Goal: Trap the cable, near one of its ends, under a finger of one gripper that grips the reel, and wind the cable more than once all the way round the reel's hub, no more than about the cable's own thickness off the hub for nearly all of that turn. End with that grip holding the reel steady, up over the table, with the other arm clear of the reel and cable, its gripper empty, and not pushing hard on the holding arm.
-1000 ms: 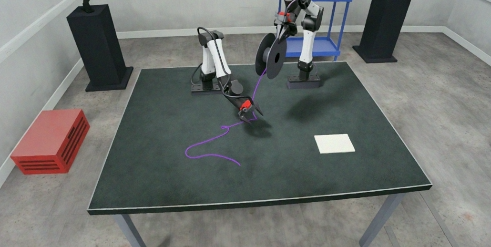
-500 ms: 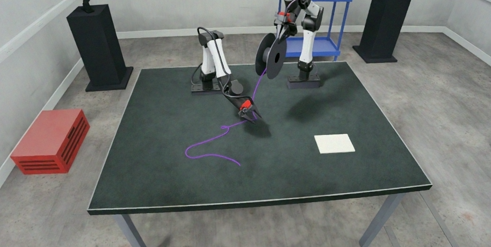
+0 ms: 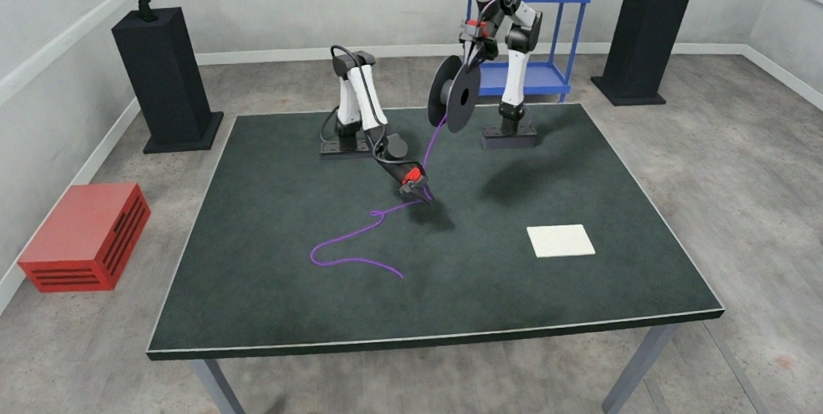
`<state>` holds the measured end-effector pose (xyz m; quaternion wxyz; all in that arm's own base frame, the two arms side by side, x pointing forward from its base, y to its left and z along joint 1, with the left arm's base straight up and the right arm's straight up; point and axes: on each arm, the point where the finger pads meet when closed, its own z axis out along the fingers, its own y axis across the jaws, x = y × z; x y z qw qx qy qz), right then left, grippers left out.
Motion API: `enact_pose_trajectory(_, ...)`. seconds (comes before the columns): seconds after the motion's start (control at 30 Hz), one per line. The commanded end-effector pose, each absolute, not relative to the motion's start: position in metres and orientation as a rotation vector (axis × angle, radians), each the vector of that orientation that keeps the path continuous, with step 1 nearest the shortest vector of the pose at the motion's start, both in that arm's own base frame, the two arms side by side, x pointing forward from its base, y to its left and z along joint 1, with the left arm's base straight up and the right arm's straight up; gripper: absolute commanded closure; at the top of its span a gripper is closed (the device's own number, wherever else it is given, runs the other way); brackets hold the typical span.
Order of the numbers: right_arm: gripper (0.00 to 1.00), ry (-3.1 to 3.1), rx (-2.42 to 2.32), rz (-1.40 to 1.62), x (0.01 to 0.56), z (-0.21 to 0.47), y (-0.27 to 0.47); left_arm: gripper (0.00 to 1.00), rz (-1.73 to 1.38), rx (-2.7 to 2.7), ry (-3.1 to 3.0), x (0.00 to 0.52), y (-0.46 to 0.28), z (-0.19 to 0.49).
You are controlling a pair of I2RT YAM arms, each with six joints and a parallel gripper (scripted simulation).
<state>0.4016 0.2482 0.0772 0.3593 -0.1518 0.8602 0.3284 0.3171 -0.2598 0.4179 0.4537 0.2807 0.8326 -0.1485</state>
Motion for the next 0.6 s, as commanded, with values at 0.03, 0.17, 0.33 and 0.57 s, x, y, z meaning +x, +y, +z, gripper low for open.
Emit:
enact_pose_trajectory(0.03,0.89,2.185,-0.405,0.855,0.401,0.084,0.248,1.0,-0.401,0.667,1.988,0.322,-0.263,0.44)
enact_pose_trajectory(0.17,0.98,2.185,-0.405,0.855,0.401,0.084,0.248,1.0,-0.401,0.667,1.988,0.322,-0.263,0.44)
enact_pose_trajectory(0.33,1.0,2.163,-0.41,0.858,0.398,0.094,0.251,1.0,-0.401,0.667,1.988,0.322,-0.263,0.44)
enact_pose_trajectory(0.57,1.0,2.158,-0.404,0.856,0.398,0.098,0.252,1.0,-0.401,0.667,1.988,0.322,-0.263,0.44)
